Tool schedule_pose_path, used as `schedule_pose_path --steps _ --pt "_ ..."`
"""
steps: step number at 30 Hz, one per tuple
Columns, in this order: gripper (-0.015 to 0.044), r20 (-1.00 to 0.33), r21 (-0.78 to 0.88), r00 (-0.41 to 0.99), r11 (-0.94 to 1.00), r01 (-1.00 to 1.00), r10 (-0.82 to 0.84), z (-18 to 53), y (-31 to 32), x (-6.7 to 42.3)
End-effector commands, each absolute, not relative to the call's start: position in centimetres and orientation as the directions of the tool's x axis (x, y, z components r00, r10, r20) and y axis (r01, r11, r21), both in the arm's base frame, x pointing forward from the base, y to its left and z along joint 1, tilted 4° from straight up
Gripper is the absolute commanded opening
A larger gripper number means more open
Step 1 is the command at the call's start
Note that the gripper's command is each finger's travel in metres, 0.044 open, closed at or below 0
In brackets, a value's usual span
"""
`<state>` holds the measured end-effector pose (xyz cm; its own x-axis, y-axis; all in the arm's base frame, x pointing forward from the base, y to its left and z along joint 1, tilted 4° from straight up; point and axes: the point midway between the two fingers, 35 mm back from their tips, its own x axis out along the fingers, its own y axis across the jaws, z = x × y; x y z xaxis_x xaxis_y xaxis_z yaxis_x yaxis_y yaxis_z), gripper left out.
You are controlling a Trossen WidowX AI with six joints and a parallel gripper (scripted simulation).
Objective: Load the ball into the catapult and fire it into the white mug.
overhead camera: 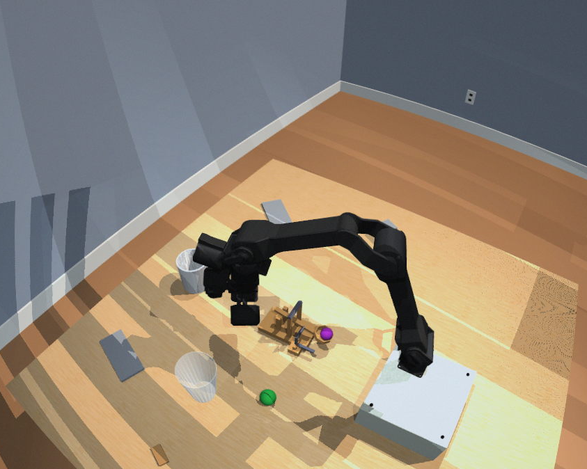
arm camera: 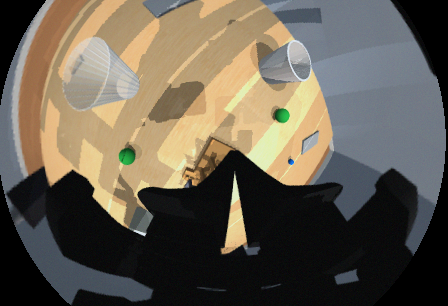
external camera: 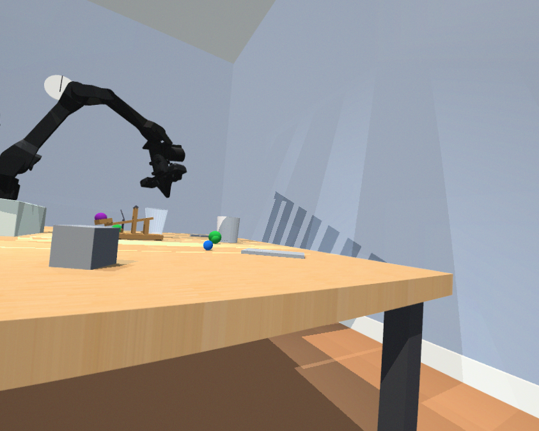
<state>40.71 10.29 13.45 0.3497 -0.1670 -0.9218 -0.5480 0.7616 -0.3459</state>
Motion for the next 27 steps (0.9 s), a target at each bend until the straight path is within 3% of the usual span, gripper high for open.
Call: schedule_pose_path --steps 1,14,27 --pt "0.0 -0.93 -0.362 0.293 0.685 -0.633 -0.22 12.1 10.6 38.4" --pt "0.0 -0.904 -0.331 0.164 0.401 -0.854 -0.395 9.5 10.9 31.6" --pt "0.0 -0.805 -0.186 0.111 0.071 -0.98 -0.582 8.4 9.9 25.5"
